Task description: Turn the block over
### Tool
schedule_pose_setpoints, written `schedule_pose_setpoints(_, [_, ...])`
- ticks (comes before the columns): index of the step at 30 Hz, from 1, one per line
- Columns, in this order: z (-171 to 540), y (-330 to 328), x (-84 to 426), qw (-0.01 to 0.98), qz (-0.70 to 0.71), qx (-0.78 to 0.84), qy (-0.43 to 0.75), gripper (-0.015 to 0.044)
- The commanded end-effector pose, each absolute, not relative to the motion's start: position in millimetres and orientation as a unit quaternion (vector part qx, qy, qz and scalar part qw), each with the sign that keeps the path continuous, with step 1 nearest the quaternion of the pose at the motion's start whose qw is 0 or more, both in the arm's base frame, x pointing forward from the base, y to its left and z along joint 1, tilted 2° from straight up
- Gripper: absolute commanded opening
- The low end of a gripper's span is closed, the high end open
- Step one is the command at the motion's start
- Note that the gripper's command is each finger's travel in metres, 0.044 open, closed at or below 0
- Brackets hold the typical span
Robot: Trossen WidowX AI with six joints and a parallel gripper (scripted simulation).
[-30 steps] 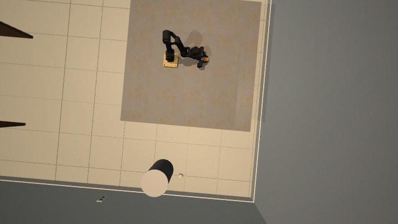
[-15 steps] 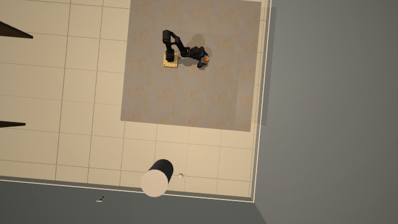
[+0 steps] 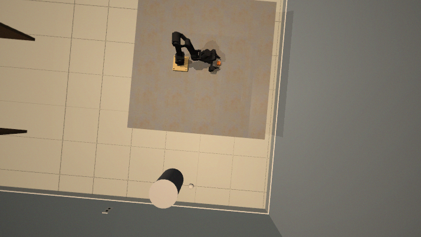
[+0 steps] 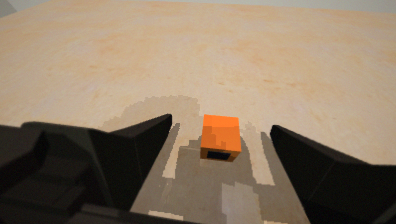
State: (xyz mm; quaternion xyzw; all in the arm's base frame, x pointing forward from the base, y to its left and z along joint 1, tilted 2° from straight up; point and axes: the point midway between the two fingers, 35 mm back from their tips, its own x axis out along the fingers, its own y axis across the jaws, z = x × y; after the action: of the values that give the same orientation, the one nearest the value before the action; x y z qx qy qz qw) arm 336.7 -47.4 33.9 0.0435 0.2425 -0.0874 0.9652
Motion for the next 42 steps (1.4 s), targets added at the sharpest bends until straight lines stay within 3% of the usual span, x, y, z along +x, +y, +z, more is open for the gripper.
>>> schedule_pose_setpoints(1, [33,-48,336,0.965,-0.09,0.045,0.243,0.044])
schedule_pose_setpoints(10, [33,-48,337,0.964,-0.09,0.045,0.246,0.044])
schedule_pose_setpoints(17, [51,-51,349,0.929,-0.084,0.052,0.356,0.044])
schedule_pose_setpoints(24, [101,-47,320,0.876,-0.076,0.065,0.471,0.044])
schedule_pose_setpoints(36, [107,-47,315,0.869,-0.075,0.066,0.484,0.044])
schedule_pose_setpoints(42, [115,-49,332,0.825,-0.07,0.071,0.557,0.044])
